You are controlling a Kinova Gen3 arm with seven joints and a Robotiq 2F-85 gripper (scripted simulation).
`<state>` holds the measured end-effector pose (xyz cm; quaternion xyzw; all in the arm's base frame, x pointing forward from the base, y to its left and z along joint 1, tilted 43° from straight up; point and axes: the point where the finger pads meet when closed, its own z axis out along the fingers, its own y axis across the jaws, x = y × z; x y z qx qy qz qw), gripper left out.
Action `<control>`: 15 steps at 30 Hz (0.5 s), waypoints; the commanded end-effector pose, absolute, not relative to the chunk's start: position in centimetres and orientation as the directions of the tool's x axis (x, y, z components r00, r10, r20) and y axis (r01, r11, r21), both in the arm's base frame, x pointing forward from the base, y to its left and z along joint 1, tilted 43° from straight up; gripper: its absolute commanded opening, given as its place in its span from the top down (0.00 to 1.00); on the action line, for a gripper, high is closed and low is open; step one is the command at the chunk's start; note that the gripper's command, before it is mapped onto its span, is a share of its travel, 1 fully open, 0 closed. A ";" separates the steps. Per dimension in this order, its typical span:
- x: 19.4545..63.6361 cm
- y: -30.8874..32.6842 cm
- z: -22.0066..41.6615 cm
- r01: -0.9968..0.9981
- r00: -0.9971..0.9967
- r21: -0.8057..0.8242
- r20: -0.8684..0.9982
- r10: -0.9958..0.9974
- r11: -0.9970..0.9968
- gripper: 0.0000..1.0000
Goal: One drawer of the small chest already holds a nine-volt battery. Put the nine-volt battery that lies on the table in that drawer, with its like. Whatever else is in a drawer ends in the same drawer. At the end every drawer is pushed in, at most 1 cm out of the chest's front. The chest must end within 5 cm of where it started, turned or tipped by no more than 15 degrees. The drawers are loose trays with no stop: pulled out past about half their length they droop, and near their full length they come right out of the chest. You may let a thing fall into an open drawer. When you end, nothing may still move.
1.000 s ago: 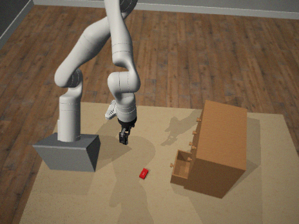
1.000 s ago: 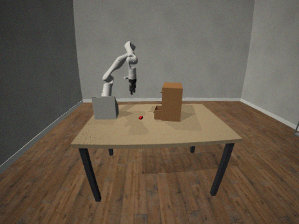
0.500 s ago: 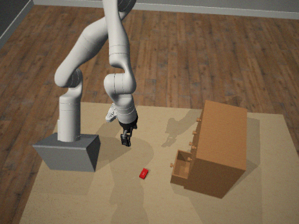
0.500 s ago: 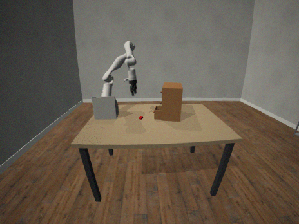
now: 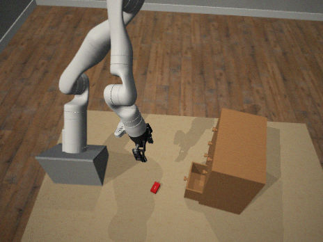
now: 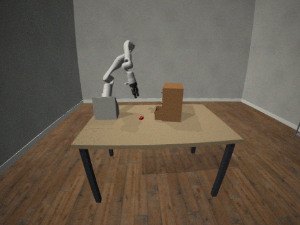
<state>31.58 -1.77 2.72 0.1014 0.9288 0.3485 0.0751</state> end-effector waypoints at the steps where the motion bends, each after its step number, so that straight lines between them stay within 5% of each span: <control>1: 31.4 -1.4 2.2 0.151 -0.958 0.671 -0.081 0.274 0.726 0.00; 15: 32.0 0.2 0.1 0.153 -0.923 0.669 -0.167 0.347 0.728 0.00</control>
